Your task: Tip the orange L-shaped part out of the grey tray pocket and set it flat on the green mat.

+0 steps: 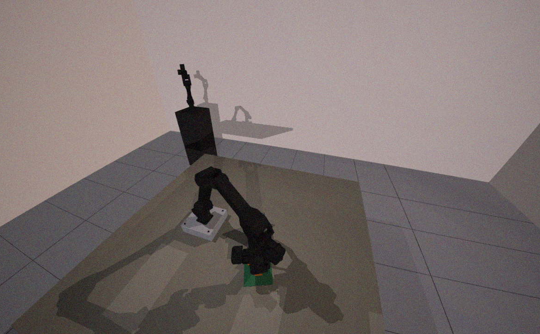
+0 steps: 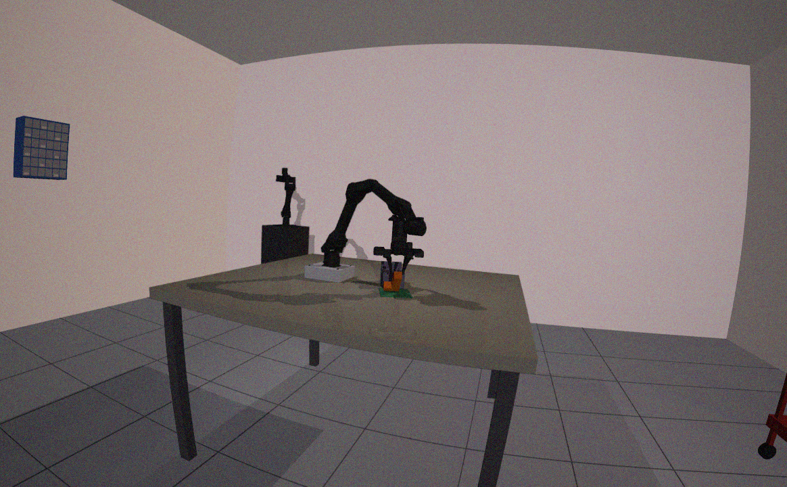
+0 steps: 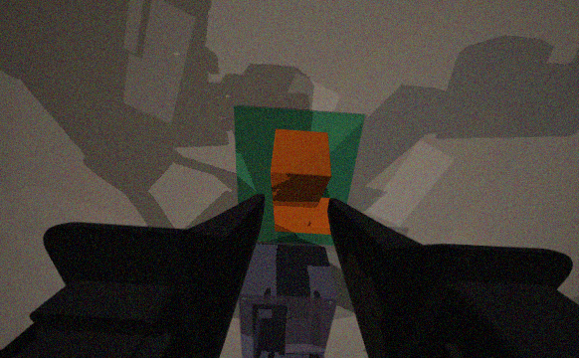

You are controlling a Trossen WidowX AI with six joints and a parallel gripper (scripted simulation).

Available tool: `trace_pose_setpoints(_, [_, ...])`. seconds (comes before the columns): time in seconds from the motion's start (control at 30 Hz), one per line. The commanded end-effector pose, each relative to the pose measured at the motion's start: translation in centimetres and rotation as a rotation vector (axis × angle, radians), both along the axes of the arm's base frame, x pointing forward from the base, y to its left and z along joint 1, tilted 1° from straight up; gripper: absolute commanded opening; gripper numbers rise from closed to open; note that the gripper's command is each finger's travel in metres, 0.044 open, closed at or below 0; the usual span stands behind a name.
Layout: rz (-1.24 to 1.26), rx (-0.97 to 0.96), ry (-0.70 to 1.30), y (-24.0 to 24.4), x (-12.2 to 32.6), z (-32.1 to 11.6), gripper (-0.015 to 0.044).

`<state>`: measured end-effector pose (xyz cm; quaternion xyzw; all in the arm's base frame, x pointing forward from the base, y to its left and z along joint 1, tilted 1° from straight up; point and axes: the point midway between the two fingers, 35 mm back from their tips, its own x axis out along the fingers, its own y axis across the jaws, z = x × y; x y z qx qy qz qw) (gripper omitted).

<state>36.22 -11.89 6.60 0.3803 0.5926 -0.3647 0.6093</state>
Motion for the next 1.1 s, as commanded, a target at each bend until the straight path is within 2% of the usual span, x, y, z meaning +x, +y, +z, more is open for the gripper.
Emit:
trace_pose_setpoints(0.0, [0.000, 0.000, 0.001, 0.0, 0.1, 0.6, 0.0289])
trace_pose_setpoints(0.13, [0.001, 0.001, 0.002, -0.1, 0.2, 4.0, 0.0394])
trace_pose_setpoints(0.17, [0.001, 0.002, 0.003, -0.1, 0.1, 5.1, 0.0400])
trace_pose_setpoints(0.3, [0.002, 0.003, 0.005, 0.0, -0.3, 8.3, 0.0400])
trace_pose_setpoints(1.07, [-0.002, -0.002, -0.005, -0.1, -0.1, 7.9, 0.0400])
